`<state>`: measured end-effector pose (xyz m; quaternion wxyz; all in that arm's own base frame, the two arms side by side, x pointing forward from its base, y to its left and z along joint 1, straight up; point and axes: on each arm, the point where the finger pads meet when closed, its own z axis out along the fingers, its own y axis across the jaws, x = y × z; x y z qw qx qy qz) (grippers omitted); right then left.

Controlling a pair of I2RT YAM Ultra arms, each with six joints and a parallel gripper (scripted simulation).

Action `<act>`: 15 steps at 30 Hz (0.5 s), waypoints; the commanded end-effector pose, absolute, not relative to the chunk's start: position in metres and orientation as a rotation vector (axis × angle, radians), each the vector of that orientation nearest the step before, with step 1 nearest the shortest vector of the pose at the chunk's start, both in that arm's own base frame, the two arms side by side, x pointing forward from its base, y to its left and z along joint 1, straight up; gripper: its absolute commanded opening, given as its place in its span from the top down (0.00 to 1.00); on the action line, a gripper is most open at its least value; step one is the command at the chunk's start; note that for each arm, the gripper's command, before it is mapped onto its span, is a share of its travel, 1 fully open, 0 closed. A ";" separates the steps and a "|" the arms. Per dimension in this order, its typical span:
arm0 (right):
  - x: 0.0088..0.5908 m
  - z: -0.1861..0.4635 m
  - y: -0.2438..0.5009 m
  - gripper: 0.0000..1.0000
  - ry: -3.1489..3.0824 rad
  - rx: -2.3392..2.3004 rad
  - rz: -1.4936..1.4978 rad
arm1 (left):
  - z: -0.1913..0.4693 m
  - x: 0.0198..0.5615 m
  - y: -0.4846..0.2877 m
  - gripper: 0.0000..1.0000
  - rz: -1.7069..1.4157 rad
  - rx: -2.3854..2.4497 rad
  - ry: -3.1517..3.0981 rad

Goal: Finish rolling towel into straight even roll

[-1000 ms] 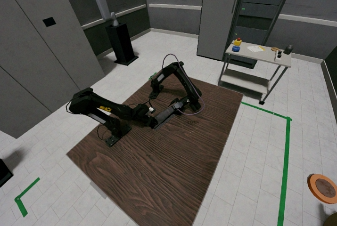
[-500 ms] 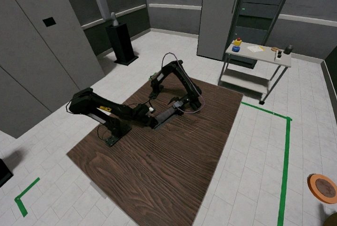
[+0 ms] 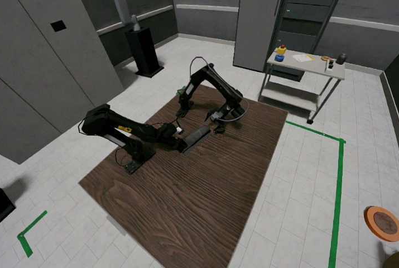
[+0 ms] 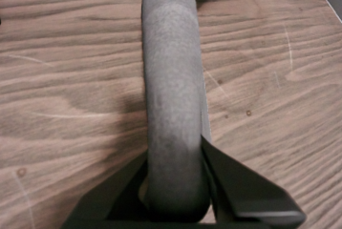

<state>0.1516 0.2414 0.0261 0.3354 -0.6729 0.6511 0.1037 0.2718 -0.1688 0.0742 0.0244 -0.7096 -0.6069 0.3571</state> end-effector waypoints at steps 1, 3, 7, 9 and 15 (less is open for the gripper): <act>0.165 0.042 0.254 0.63 1.674 -1.715 0.280 | 0.086 0.281 -0.171 0.15 1.221 -2.096 -1.637; 0.165 0.042 0.254 0.63 1.686 -1.715 0.297 | 0.086 0.281 -0.171 0.15 1.221 -2.096 -1.637; 0.165 0.042 0.254 0.63 1.724 -1.718 0.353 | 0.086 0.281 -0.171 0.15 1.221 -2.096 -1.637; 0.165 0.043 0.254 0.63 1.749 -1.719 0.391 | 0.086 0.281 -0.171 0.15 1.221 -2.096 -1.637; 0.165 0.044 0.254 0.63 1.826 -1.718 0.509 | 0.086 0.281 -0.171 0.15 1.221 -2.096 -1.637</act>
